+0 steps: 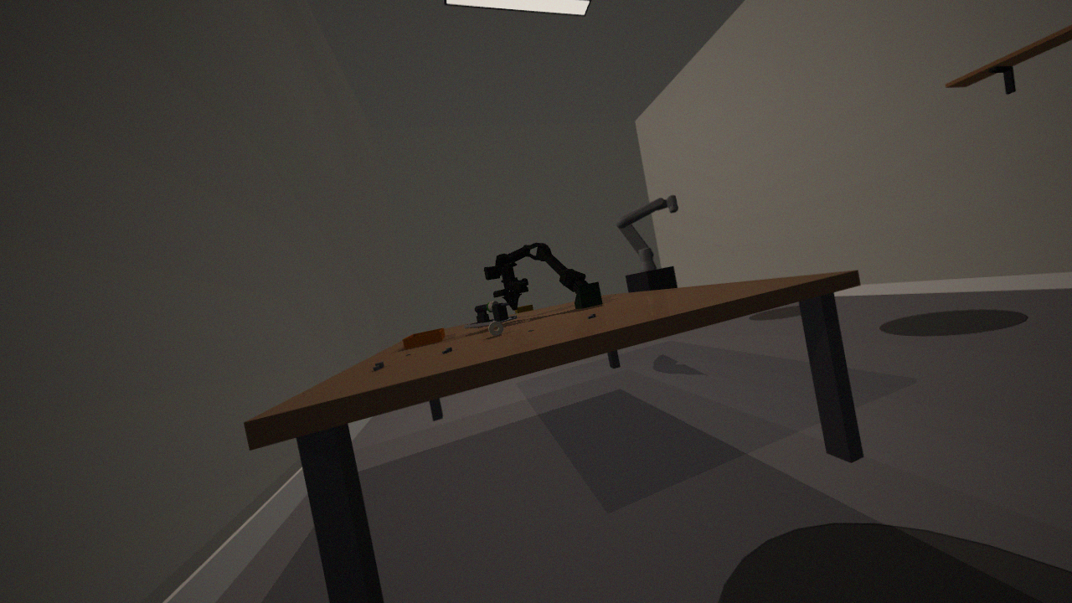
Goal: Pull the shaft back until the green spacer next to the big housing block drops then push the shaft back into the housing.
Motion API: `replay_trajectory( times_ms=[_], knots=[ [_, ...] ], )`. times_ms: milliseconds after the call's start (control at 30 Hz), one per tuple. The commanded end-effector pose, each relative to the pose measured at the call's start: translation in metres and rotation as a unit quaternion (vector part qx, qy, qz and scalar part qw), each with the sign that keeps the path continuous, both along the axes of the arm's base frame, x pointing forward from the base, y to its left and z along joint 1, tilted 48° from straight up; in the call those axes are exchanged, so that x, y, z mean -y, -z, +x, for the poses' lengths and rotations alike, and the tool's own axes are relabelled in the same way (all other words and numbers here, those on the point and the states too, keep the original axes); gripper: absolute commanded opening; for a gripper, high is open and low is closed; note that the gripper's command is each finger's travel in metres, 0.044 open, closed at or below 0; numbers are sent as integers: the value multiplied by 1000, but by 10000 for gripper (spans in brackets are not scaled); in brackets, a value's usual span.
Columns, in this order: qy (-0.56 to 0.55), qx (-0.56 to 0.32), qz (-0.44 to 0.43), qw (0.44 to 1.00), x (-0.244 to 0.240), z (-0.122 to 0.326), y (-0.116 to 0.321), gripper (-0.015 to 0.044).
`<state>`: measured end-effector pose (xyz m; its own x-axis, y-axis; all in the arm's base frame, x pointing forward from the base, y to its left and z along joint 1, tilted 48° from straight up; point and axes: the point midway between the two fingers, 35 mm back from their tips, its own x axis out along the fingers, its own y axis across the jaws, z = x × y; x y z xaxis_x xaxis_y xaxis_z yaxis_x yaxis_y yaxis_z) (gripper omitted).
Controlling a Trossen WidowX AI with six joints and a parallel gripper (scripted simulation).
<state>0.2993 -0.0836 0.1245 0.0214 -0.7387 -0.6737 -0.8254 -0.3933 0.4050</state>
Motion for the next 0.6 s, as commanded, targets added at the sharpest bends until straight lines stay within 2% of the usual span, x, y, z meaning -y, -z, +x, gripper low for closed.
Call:
replay_trajectory(
  times_ms=[0, 567],
  knots=[
    [1, 2, 1, 1000, -1, 0, 0, 0],
    [1, 2, 1, 1000, -1, -1, 1, 0]
  ],
)
